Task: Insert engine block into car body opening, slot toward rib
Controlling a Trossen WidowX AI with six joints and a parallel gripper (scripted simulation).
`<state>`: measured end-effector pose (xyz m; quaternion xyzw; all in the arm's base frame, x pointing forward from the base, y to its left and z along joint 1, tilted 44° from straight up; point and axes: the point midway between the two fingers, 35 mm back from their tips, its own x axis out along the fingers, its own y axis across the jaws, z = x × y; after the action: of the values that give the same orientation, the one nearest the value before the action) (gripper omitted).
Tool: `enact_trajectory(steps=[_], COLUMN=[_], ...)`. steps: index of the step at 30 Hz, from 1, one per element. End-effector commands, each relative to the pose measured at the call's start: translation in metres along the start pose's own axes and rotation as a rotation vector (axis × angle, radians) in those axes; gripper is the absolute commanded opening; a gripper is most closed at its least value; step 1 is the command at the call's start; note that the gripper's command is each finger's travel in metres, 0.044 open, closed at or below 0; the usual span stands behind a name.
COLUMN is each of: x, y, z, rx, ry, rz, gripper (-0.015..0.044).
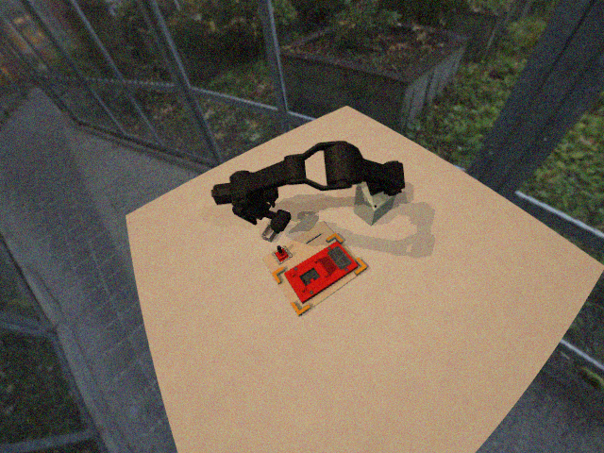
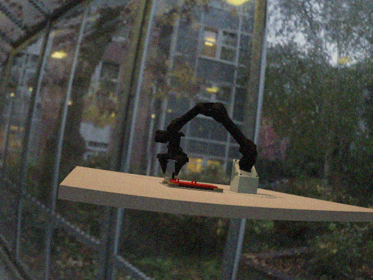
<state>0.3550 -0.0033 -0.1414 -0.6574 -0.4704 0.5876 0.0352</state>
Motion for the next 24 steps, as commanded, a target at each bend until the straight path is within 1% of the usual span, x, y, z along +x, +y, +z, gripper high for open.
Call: enact_trajectory(steps=[1,15,24], x=[0.007,0.027,0.027], y=[-0.002,-0.002,-0.002], z=[0.001,0.001,0.001], rx=[0.009,0.009,0.009], ry=[0.002,0.003,0.003], rz=[-0.008,-0.009,-0.009], gripper=[0.0440,0.0440,0.0204])
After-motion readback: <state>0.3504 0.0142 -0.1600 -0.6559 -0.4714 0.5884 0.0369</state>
